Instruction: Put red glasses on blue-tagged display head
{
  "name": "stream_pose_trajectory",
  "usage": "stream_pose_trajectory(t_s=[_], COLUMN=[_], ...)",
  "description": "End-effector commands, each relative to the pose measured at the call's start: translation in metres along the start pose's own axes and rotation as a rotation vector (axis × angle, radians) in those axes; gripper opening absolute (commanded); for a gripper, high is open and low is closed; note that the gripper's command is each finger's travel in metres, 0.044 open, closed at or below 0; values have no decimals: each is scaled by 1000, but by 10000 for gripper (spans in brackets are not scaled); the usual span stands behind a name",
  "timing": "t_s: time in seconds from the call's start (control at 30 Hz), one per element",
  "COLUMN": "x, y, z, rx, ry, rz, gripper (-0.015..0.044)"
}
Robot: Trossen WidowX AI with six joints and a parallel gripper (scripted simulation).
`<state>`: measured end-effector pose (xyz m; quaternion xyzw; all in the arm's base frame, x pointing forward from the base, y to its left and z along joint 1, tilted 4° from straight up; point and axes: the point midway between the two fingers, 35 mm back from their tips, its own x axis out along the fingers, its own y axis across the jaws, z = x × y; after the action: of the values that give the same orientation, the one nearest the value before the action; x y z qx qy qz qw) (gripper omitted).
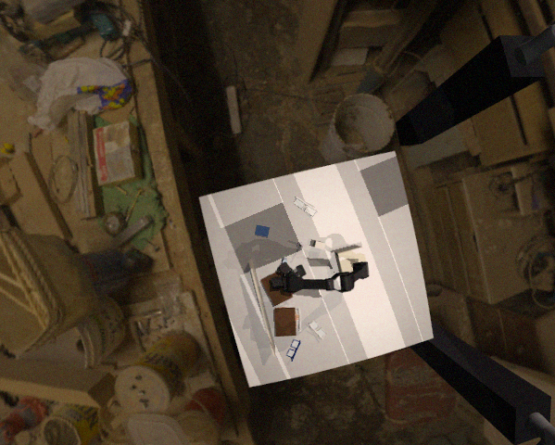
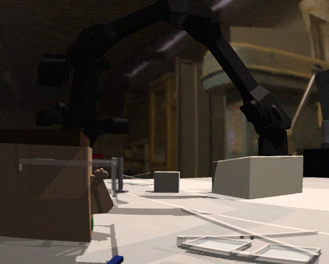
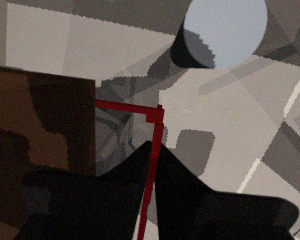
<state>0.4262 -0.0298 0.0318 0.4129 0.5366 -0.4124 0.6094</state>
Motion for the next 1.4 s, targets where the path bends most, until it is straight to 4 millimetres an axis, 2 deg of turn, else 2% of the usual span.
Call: stream_pose_trajectory(t_s=[0.0, 1.37], x=[1, 6], y=[0, 0], z=[0, 0], rx=[2, 2], ry=[-1, -1], rz=[-2, -2], gripper=[0, 0])
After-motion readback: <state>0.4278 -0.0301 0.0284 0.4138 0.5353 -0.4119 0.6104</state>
